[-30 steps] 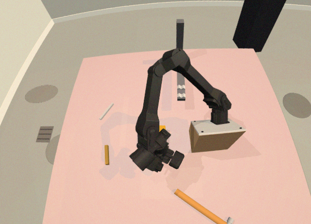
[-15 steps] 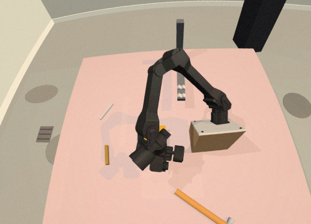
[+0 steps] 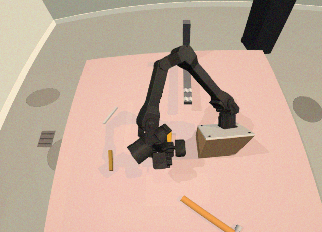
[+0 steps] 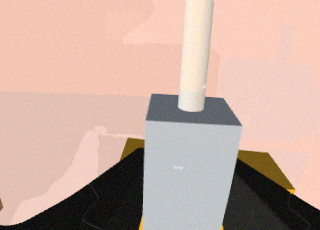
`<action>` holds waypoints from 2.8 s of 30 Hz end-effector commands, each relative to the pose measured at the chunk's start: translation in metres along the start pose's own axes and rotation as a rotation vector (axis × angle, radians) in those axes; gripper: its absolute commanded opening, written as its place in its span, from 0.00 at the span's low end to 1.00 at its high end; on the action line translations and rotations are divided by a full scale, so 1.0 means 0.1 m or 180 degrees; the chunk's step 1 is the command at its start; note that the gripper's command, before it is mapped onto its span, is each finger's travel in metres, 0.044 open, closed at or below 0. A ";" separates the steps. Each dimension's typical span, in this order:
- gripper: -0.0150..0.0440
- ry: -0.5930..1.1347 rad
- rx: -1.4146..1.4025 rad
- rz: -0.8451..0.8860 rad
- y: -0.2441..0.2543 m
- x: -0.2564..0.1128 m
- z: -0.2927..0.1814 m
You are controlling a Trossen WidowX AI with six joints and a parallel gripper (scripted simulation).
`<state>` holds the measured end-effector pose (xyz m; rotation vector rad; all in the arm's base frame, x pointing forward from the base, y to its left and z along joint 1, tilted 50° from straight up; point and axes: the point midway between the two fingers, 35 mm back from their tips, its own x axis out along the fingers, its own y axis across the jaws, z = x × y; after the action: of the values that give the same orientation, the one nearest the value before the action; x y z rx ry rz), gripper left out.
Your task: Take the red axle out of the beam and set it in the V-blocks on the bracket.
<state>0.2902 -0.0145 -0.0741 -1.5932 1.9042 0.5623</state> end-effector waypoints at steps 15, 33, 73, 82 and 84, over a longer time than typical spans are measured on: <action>0.25 -0.0021 -0.0118 -0.0015 -0.24 -0.05 -1.09; 0.25 0.0106 -0.0188 0.0011 -0.11 -0.04 -2.10; 0.25 0.0106 -0.0188 0.0011 -0.12 0.53 -2.12; 0.25 0.0118 -0.0189 0.0011 -0.11 0.66 -2.14; 0.25 0.0118 -0.0189 0.0011 -0.11 0.67 -2.14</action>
<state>0.2601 -0.2038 0.0437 -1.6490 1.9322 0.5848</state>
